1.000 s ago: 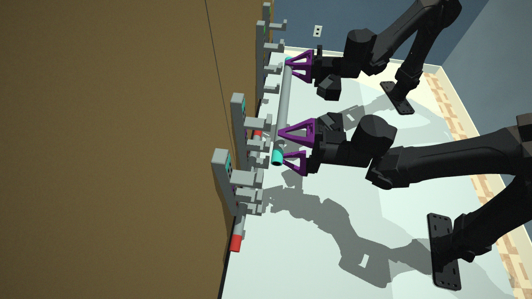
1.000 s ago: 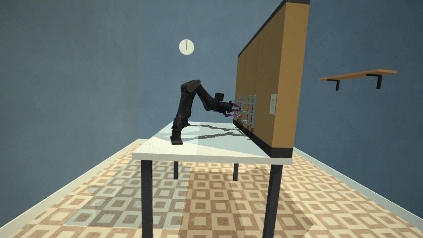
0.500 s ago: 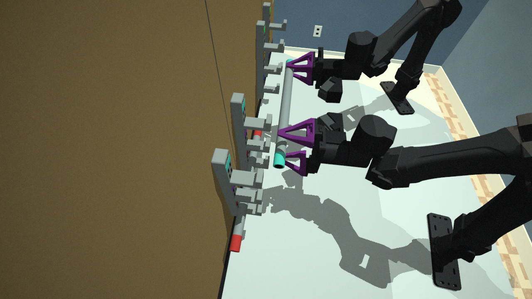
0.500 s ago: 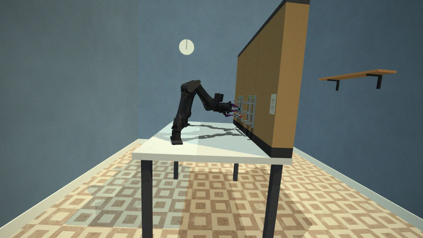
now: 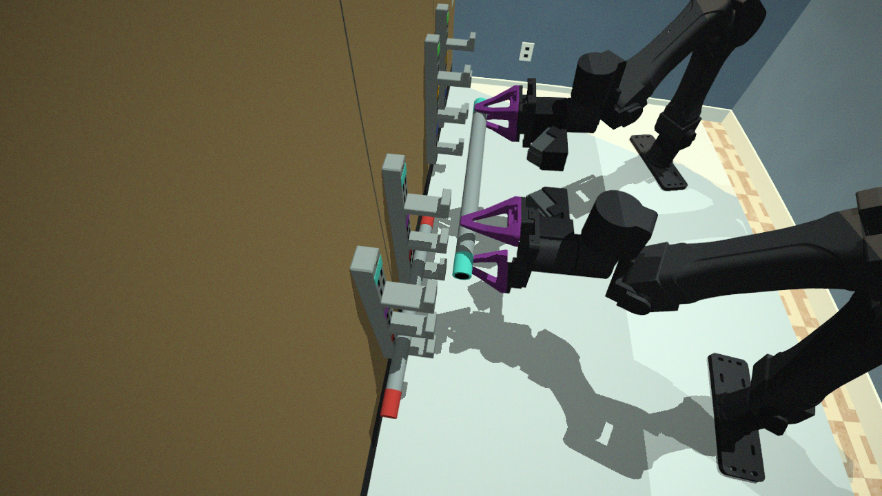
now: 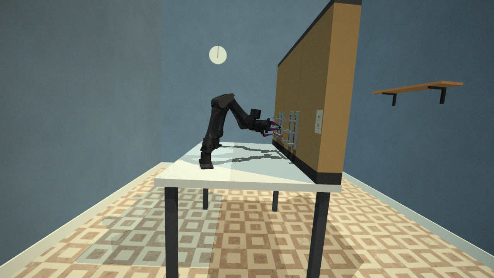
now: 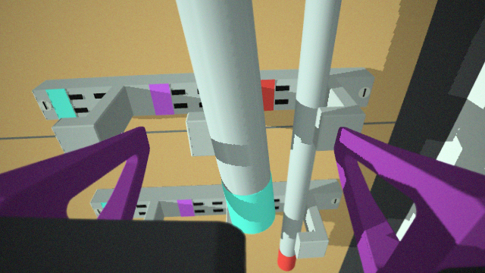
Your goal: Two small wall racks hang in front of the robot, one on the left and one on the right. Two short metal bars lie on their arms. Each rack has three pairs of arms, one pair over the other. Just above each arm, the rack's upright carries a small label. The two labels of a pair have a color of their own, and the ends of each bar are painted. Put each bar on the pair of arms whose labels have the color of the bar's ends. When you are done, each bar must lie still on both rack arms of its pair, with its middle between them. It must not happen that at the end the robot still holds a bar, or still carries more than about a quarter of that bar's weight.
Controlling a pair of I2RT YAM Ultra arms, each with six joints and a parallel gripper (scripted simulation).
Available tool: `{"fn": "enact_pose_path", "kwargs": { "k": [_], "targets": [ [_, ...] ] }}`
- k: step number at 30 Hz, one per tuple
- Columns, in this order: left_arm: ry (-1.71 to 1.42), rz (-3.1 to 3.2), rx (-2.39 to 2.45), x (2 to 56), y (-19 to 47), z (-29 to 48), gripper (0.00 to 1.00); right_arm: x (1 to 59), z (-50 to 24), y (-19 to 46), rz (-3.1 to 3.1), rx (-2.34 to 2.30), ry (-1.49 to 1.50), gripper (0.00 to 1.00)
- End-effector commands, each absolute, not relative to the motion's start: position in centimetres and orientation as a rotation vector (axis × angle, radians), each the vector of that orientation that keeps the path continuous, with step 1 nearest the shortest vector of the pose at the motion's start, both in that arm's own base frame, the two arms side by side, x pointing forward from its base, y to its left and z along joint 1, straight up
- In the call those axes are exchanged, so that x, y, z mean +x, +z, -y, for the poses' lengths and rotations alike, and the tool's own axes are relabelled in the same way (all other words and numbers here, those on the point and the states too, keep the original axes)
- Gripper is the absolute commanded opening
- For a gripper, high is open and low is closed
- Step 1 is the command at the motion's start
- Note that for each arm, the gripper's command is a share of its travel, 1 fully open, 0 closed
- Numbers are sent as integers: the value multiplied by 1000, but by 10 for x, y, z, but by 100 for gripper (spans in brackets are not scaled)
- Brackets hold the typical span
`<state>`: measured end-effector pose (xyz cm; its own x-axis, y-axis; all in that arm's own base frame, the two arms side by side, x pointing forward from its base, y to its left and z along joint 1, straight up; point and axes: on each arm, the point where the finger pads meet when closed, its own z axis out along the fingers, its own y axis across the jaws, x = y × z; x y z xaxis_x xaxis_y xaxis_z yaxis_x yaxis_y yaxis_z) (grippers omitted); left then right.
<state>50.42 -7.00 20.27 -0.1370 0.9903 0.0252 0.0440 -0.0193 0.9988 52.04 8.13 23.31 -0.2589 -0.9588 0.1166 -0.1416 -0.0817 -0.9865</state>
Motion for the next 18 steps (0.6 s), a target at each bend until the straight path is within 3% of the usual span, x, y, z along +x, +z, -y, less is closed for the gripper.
{"fn": "enact_pose_path", "kwargs": {
  "k": [1, 18],
  "targets": [
    [1314, -1314, 1137, 511, 223, 67, 100, 522, -85, 276, -1405, -1070, -1405, 0],
    [1314, -1314, 1137, 510, 227, 66, 100, 522, -84, 280, -1405, -1070, -1405, 0]
  ]
}}
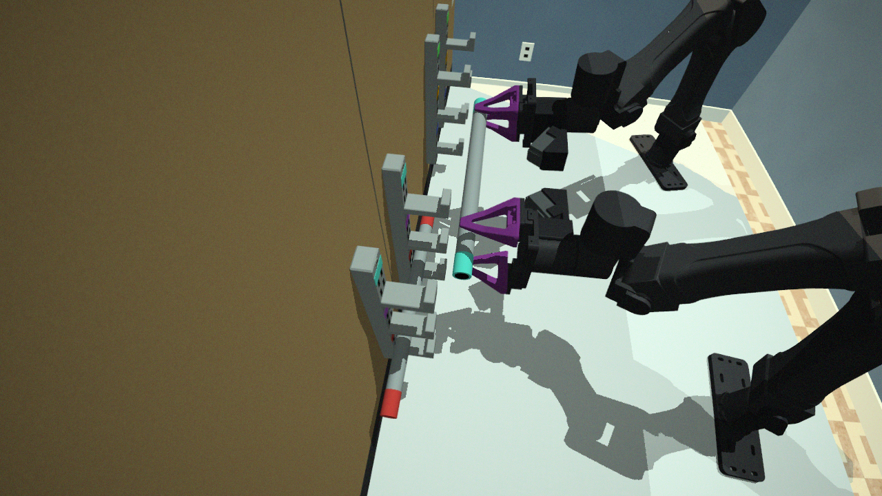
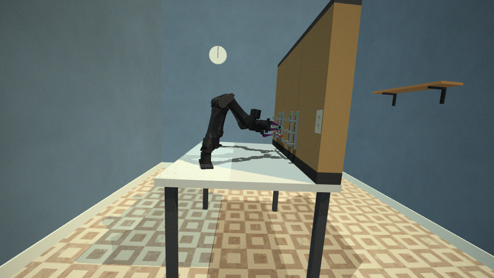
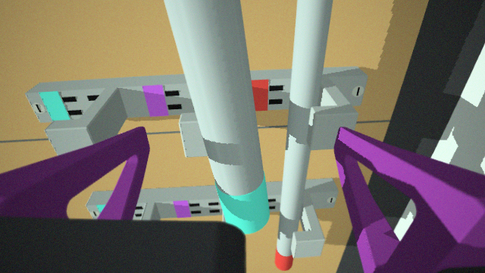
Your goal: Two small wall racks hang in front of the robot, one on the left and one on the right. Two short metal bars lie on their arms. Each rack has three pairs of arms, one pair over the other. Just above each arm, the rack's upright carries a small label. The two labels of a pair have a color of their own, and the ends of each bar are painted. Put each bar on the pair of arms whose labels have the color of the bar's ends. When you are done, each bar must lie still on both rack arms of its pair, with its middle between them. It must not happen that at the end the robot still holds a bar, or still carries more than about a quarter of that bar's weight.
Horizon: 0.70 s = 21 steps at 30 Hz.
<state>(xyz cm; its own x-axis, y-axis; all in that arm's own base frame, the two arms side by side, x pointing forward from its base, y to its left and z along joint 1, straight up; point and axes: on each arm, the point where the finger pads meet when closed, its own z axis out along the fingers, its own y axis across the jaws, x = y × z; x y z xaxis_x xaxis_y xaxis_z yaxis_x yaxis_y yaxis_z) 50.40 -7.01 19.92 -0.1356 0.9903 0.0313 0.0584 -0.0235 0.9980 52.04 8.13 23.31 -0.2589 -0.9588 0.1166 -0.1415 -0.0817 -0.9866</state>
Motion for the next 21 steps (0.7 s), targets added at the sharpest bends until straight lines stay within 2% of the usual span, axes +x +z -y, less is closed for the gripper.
{"fn": "enact_pose_path", "kwargs": {
  "k": [1, 21],
  "targets": [
    [1314, -1314, 1137, 510, 227, 66, 100, 522, -84, 280, -1405, -1070, -1405, 0],
    [1314, -1314, 1137, 509, 236, 65, 100, 522, -82, 285, -1405, -1070, -1405, 0]
  ]
}}
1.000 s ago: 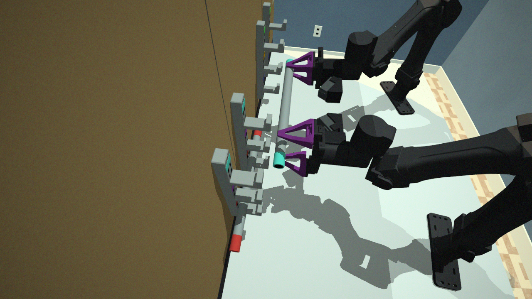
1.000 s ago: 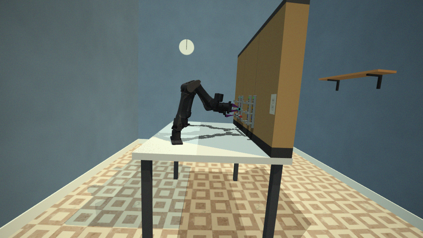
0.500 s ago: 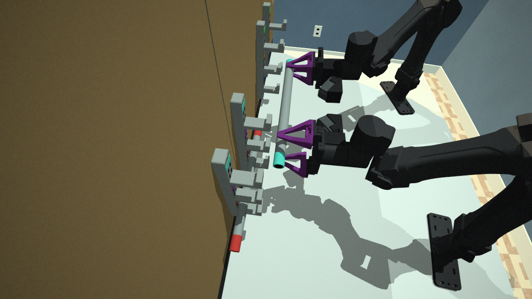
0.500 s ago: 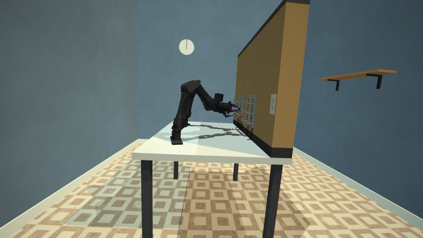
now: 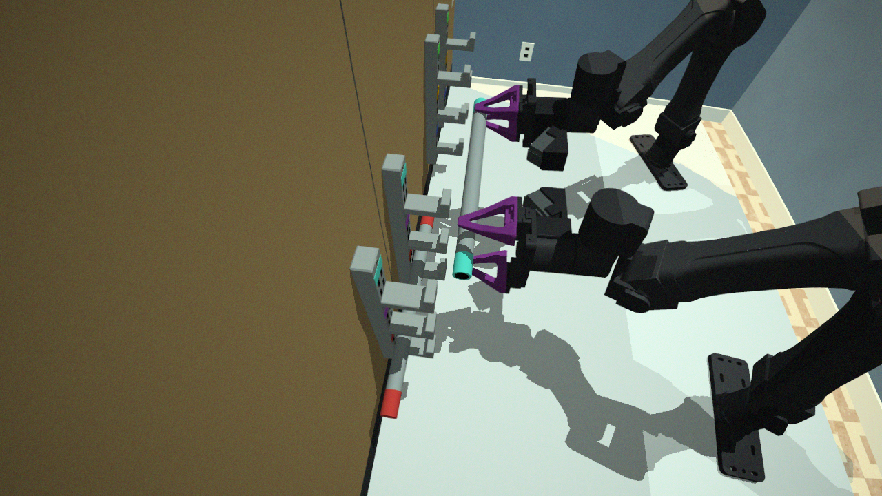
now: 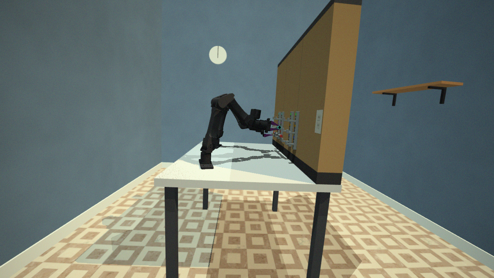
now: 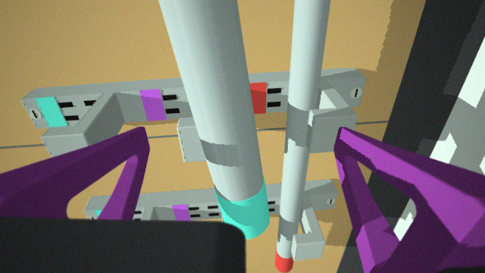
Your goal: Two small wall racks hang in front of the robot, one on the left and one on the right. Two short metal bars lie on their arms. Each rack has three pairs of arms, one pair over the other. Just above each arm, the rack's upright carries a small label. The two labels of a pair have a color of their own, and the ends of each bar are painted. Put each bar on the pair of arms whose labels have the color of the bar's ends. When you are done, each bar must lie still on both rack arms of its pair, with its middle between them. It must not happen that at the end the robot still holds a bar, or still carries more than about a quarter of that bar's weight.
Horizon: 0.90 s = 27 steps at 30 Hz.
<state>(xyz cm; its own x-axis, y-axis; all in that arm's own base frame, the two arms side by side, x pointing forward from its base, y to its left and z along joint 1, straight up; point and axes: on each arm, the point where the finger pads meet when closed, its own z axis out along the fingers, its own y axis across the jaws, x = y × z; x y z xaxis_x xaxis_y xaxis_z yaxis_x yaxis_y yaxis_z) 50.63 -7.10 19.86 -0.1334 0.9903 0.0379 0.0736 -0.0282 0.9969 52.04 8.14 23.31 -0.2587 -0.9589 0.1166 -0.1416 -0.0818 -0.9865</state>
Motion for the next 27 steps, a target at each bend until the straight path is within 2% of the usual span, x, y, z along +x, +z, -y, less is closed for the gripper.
{"fn": "enact_pose_path", "kwargs": {
  "k": [1, 12, 27],
  "targets": [
    [1314, -1314, 1137, 509, 236, 65, 100, 522, -82, 286, -1405, -1070, -1405, 0],
    [1314, -1314, 1137, 507, 240, 64, 100, 522, -81, 288, -1405, -1070, -1405, 0],
    [1314, -1314, 1137, 507, 238, 63, 0, 523, -80, 294, -1405, -1070, -1405, 0]
  ]
}}
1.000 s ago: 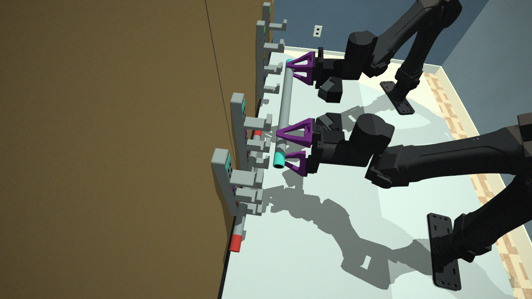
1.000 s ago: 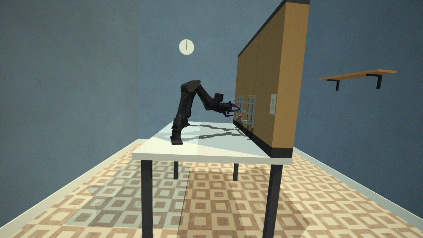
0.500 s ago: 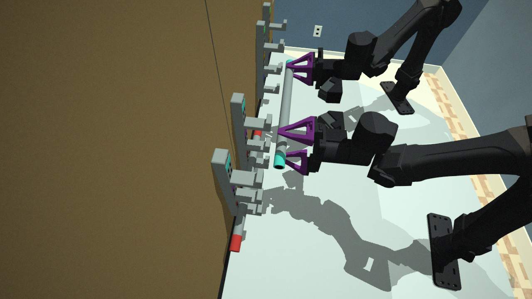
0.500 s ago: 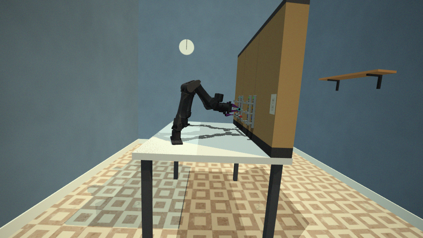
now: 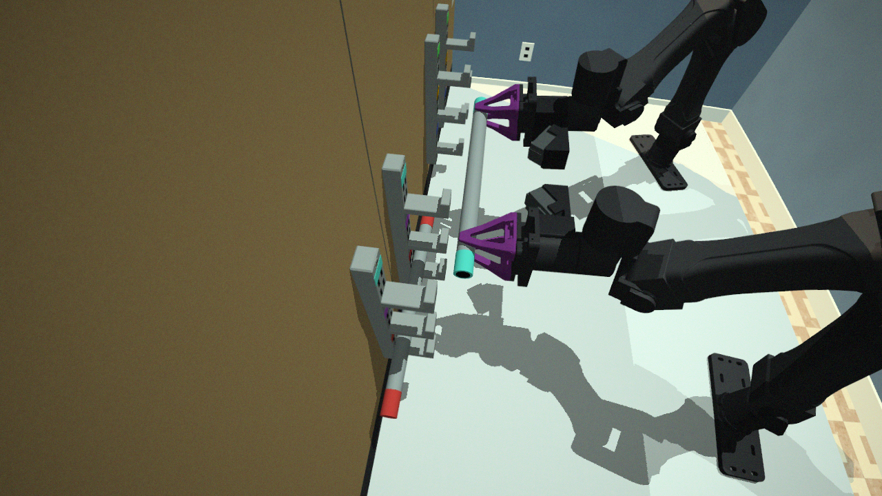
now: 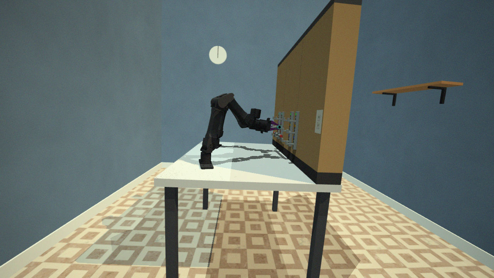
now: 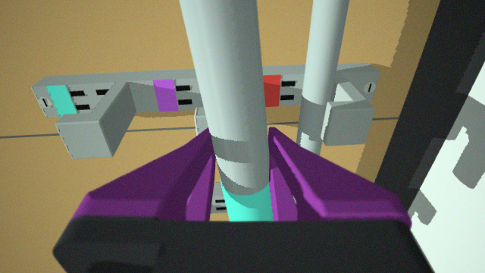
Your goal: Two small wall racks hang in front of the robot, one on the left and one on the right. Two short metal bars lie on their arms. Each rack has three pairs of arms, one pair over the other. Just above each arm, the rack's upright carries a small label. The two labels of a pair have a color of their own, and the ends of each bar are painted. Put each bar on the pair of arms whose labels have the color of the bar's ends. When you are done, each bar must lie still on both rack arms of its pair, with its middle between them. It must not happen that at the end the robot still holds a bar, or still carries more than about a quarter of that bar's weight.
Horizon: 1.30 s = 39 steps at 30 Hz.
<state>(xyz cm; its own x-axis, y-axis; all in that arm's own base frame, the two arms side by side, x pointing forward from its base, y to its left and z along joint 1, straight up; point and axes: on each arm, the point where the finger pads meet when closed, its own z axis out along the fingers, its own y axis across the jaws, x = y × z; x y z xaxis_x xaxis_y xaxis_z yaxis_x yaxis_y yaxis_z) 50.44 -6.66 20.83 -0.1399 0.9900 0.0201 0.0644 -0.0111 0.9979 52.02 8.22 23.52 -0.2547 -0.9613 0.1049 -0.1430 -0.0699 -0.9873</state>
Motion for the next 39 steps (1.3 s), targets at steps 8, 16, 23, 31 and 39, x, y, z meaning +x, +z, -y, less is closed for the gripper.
{"fn": "enact_pose_path", "kwargs": {
  "k": [8, 16, 23, 31, 39],
  "targets": [
    [1314, -1314, 1137, 507, 238, 63, 0, 523, -79, 295, -1405, -1069, -1405, 0],
    [1314, -1314, 1137, 507, 238, 63, 0, 523, -78, 296, -1405, -1069, -1405, 0],
    [1315, -1314, 1138, 507, 238, 63, 0, 523, -77, 297, -1405, -1069, -1405, 0],
    [1315, -1314, 1138, 507, 238, 63, 0, 524, -76, 298, -1405, -1069, -1405, 0],
    [1315, -1314, 1138, 507, 238, 63, 0, 524, -75, 299, -1405, -1069, -1405, 0]
  ]
}}
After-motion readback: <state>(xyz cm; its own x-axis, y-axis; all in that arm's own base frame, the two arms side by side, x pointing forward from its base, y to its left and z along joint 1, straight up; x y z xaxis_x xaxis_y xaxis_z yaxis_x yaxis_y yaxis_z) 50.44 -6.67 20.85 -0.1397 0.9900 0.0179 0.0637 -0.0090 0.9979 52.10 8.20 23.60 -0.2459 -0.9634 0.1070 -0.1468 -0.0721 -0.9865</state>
